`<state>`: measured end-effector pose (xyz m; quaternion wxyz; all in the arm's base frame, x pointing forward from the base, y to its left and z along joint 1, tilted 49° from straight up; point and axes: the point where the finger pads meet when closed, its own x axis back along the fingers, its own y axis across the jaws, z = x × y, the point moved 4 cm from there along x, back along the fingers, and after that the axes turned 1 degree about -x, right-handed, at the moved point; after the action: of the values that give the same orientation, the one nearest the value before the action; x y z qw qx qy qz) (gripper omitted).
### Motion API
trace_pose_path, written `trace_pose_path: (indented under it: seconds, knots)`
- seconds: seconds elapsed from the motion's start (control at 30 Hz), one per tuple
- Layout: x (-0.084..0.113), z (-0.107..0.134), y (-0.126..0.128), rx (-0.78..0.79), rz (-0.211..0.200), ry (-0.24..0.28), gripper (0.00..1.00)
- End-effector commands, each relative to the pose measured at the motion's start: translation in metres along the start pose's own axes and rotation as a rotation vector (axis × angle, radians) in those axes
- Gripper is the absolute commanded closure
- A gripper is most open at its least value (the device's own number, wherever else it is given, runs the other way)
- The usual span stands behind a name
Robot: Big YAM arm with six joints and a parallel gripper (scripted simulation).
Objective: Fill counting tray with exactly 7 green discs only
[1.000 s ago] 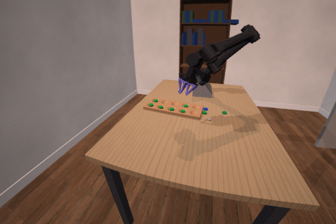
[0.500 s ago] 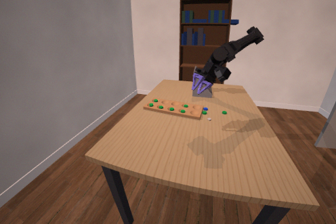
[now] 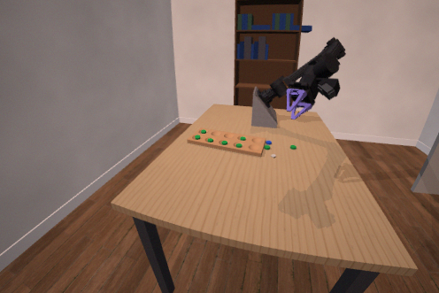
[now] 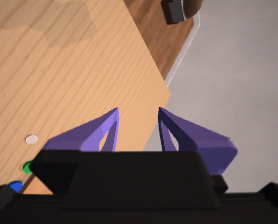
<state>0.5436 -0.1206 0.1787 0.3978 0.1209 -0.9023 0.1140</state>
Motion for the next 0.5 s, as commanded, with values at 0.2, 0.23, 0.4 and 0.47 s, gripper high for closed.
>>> trace_pose_path:
  seconds: [0.2,0.23,0.4,0.47]
  knots:
    - [0.038,-0.047,-0.012,-0.066,0.115,-0.13,0.56]
    - [0.031,-0.037,-0.009,-0.077,0.099,-0.098,0.56]
    - [0.073,-0.101,0.011,-0.041,0.149,-0.254,0.56]
    - [0.073,-0.101,0.011,-0.041,0.149,-0.254,0.56]
